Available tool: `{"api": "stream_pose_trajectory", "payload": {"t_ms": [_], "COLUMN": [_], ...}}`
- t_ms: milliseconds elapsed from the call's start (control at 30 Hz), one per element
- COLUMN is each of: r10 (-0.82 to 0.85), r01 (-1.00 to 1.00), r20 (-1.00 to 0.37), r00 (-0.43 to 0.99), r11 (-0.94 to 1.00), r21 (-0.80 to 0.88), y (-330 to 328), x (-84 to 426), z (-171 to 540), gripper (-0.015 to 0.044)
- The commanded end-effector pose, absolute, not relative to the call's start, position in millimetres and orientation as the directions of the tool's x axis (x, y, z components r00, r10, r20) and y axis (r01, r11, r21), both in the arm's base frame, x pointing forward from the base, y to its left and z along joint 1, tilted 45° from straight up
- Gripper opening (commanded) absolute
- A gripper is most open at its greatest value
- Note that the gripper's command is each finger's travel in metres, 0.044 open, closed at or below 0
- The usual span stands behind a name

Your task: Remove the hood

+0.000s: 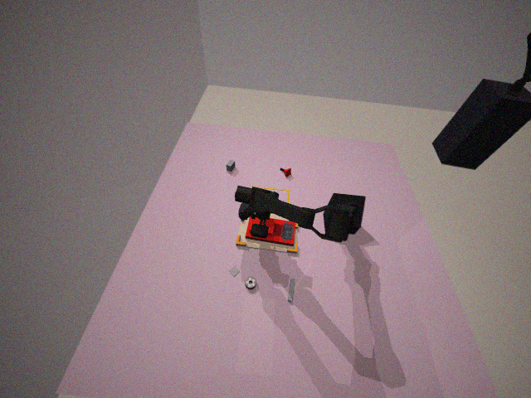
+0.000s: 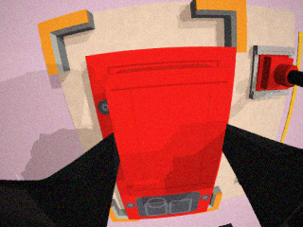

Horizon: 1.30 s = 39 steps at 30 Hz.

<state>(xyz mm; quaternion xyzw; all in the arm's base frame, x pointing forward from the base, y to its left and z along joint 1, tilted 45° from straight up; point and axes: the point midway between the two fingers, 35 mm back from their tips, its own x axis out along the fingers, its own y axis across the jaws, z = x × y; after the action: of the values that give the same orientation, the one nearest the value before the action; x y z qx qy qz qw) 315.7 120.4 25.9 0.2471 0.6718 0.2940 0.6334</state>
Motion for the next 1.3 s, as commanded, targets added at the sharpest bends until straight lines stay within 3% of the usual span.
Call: {"api": "stream_pose_trajectory", "payload": {"t_ms": [0,267,1267], "r10": [0.703,0.703,0.703], "r01": [-0.042,-0.042,-0.041], "r20": [-0.707,-0.707,-0.707], "r00": [-0.076,-0.076,-0.075], "r11": [0.706,0.706,0.706], "r21": [0.707,0.707,0.707], "y": [120,117,103], "x": [316,316,318], "z": [26,30,43], "gripper": [0.0196,0.0000,0.0000]}}
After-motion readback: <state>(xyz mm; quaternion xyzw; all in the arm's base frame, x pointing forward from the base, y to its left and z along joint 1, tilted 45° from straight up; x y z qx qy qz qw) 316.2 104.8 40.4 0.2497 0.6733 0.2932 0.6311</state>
